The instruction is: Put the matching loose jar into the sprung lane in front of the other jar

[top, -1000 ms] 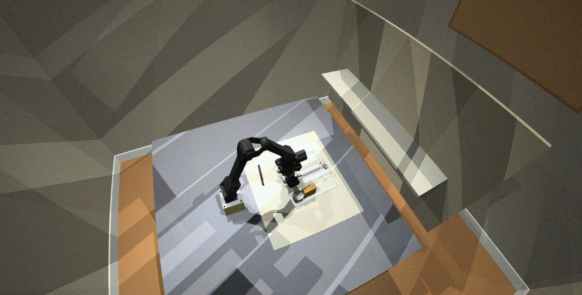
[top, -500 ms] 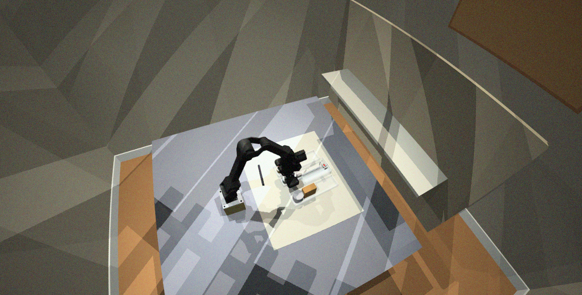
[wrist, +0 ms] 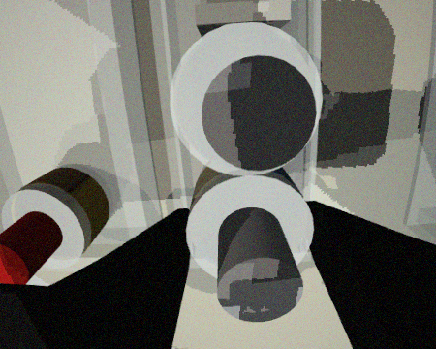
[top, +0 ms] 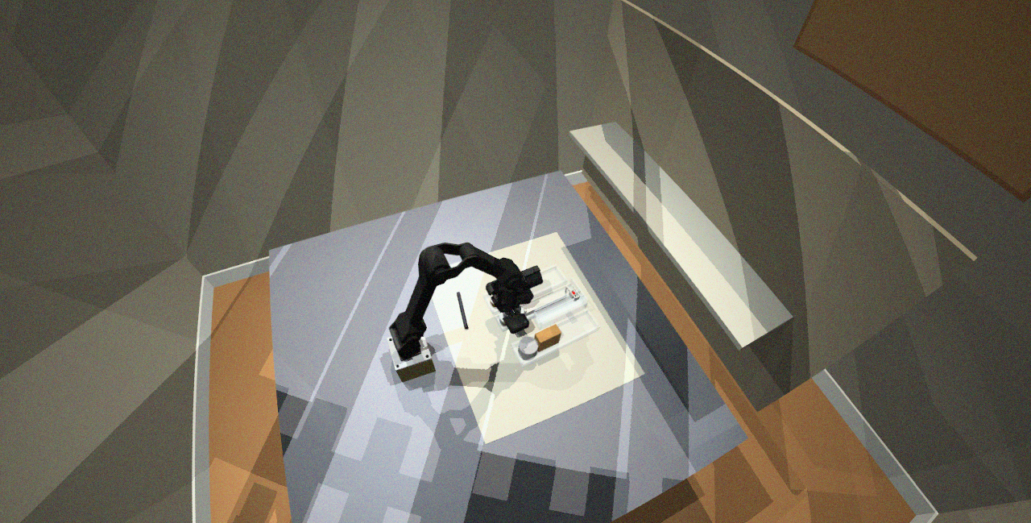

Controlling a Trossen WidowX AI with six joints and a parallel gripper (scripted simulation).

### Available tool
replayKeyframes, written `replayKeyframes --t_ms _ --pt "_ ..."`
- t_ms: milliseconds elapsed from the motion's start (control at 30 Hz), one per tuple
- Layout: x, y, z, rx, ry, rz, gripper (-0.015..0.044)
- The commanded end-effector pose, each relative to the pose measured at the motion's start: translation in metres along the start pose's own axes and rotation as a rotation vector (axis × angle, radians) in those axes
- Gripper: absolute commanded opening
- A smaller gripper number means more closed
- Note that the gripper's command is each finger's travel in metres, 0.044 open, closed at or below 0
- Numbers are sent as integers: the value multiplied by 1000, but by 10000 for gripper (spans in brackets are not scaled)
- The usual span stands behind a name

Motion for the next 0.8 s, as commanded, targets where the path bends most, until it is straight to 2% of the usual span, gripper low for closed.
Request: replayKeyframes --t_ms 0,567,767 --pt "-1 0 0 2 -4 -11 0" --pt "3 0 1 2 -4 -11 0" --pt "3 0 1 2 -4 -11 157"
Point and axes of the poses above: the point midway between the two fingers, 35 mm back from their tips, its own y axis back along the fingers, its own z axis across the jaws, x = y × z, the point moved 9 cm from there along y, back along the fingers, and after that the axes turned 10 degrees about y, right-handed, at the moved point
